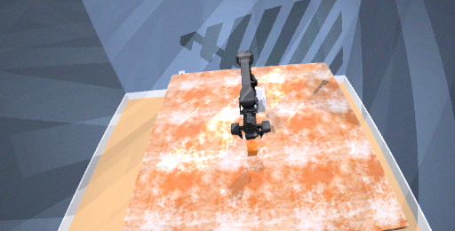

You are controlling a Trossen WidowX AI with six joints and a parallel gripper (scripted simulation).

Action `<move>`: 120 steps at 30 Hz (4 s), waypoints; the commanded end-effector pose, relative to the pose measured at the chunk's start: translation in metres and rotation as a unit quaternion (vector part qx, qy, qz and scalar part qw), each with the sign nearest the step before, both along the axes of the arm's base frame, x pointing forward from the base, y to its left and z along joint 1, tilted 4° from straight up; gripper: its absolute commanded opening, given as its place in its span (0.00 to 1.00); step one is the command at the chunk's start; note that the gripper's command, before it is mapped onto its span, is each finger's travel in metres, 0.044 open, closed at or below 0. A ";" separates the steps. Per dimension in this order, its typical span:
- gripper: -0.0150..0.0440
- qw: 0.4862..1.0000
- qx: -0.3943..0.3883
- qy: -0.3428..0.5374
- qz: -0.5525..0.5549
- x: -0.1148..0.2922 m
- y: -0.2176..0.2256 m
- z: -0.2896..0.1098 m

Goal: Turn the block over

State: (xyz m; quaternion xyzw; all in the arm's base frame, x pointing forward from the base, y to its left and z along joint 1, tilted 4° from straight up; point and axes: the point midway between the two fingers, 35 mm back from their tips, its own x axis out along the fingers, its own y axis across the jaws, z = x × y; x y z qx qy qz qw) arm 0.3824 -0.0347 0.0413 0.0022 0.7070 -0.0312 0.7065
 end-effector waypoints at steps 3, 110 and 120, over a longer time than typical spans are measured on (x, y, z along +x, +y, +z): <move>1.00 1.000 -0.003 0.009 -0.002 0.000 -0.002 -0.031; 0.25 0.988 -0.010 -0.154 0.004 0.002 -0.003 -0.067; 0.25 0.974 -0.014 -0.228 0.008 -0.004 -0.003 -0.065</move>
